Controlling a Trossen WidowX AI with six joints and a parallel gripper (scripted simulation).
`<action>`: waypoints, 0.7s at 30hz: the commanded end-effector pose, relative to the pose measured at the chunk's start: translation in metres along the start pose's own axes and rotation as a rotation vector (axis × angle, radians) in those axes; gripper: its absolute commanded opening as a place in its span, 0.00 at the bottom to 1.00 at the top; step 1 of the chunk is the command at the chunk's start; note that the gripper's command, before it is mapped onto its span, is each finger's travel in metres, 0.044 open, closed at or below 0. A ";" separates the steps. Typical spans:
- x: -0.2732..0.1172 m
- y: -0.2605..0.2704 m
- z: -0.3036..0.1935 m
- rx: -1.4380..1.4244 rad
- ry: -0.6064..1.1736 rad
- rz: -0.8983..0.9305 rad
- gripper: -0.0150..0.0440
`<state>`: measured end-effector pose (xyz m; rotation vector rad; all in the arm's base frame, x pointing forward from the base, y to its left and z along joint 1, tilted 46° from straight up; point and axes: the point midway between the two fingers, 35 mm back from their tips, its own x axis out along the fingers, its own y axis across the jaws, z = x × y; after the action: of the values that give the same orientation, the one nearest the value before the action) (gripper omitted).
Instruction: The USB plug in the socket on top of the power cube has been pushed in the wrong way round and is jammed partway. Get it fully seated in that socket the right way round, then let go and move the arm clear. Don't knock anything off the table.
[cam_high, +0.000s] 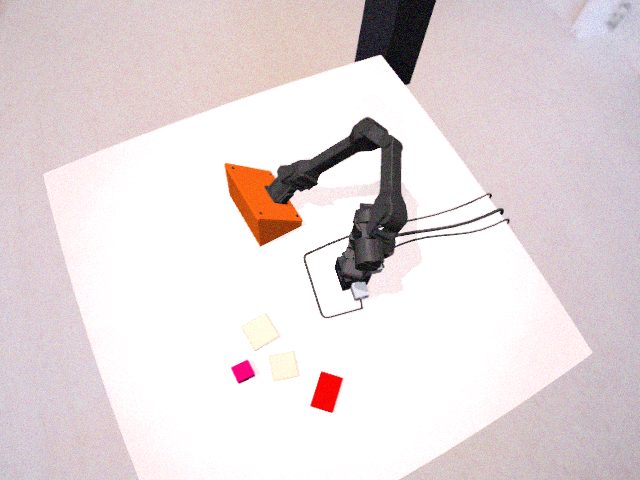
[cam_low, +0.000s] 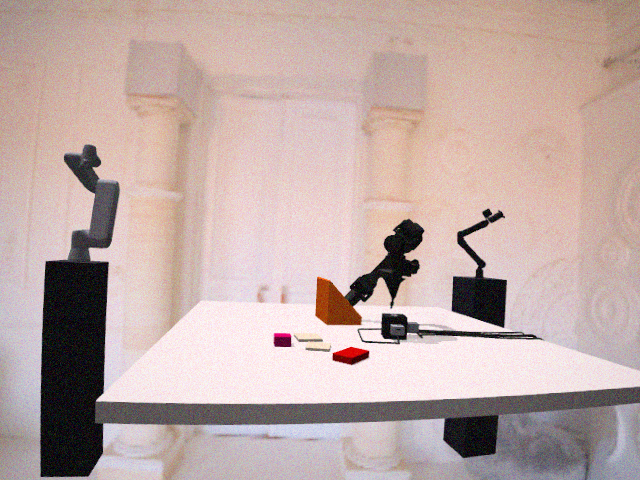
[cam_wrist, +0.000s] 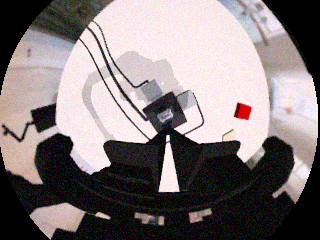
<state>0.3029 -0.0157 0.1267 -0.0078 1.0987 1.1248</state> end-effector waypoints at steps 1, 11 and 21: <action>0.000 0.000 0.000 -0.083 0.000 0.000 0.25; 0.000 0.000 0.000 -0.345 0.000 0.000 0.25; 0.000 0.000 0.000 -0.568 0.000 0.000 0.25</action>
<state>0.3028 -0.0157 0.1267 -0.4244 0.7718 1.3882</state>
